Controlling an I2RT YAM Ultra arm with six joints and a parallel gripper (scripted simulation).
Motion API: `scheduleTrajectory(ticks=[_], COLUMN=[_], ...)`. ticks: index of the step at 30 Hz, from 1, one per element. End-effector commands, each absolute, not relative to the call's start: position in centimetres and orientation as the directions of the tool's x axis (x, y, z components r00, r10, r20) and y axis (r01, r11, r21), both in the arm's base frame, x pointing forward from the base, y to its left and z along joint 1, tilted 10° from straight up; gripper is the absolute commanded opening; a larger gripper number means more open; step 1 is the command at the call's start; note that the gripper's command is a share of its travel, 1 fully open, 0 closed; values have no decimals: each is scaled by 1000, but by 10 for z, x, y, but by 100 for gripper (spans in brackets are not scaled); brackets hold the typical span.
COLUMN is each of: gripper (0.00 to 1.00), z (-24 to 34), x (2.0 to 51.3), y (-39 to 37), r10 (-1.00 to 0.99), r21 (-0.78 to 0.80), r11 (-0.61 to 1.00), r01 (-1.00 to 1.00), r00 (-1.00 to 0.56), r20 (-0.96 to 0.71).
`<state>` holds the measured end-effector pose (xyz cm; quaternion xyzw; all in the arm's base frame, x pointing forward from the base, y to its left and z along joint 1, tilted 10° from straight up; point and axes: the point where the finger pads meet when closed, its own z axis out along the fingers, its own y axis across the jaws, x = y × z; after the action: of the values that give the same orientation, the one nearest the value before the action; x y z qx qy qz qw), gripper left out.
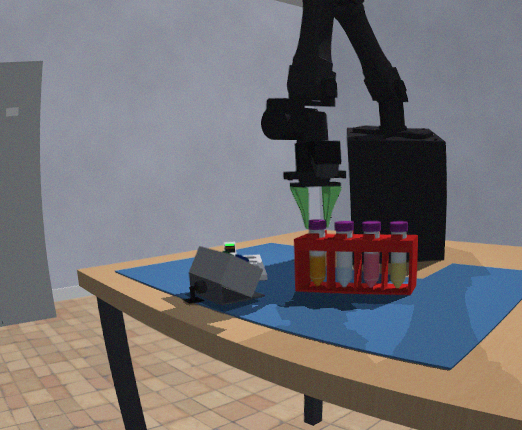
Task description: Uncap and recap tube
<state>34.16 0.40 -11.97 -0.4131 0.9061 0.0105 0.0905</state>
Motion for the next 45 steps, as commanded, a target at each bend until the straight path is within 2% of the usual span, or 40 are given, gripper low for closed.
scheduleTrajectory(ticks=[1,9,11,20,26,29,36,43,45], gripper=[0,0,0,0,0,0,0,0,0], z=[-117,-118,-118,-118,-118,-118,-118,-119,-119], x=[344,344,344,344,344,344,344,344,344], y=[4,4,4,4,4,4,4,4,4], r10=[-565,-201,-201,244,518,560,808,959,959], r21=[-16,58,58,129,163,168,186,181,181], r11=[820,975,975,965,850,823,581,269,269], r01=[-572,-214,-214,227,500,542,792,946,946], r00=[-804,-963,-963,-960,-851,-825,-589,-281,-281], r20=[-186,-178,-178,-135,-91,-83,-20,45,45])
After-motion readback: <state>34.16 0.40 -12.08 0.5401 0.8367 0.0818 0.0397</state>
